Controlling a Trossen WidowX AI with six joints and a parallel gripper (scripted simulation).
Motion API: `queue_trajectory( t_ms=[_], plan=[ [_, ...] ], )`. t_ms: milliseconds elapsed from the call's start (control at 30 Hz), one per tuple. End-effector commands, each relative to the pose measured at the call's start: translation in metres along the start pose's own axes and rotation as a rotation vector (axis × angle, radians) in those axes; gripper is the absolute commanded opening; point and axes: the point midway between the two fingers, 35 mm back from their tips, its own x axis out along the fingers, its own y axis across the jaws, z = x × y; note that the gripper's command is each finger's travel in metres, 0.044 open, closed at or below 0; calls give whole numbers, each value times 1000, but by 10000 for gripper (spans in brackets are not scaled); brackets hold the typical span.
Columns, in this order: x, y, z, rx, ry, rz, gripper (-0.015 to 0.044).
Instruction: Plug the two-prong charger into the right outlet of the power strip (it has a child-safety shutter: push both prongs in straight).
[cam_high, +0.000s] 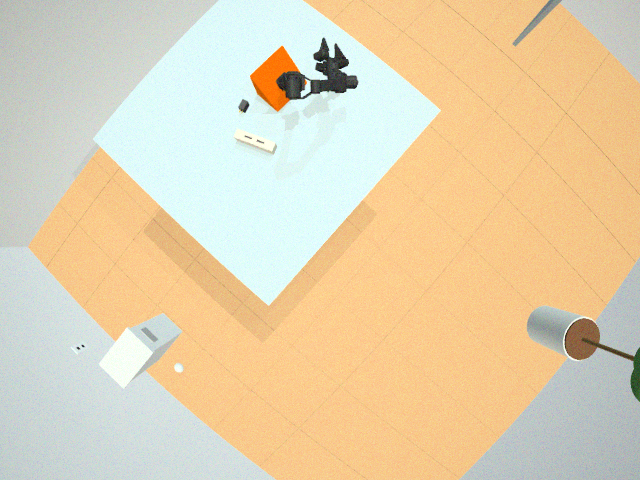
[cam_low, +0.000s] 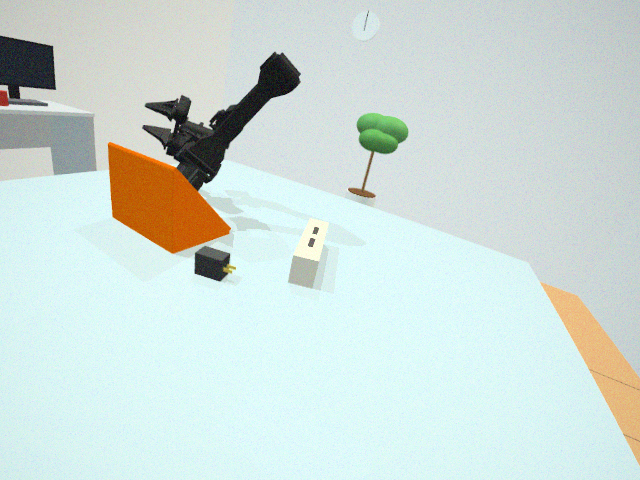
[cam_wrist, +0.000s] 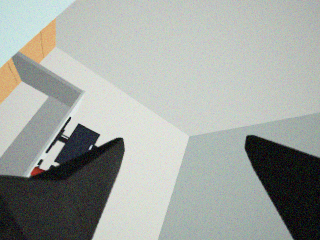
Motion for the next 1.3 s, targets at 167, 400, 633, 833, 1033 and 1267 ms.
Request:
queue_trajectory(
  t_ms=[167,400,633,833,1033,1267],
  plan=[
    [-5,7,-2,-29,4,38,440],
    [-20,25,-5,-87,10,136,440],
    [-38,41,-8,-142,7,241,440],
    [-55,55,-9,-186,-3,330,440],
    [-73,67,-9,-228,-21,420,440],
    [-95,79,-8,-274,-50,524,440]
  ],
)
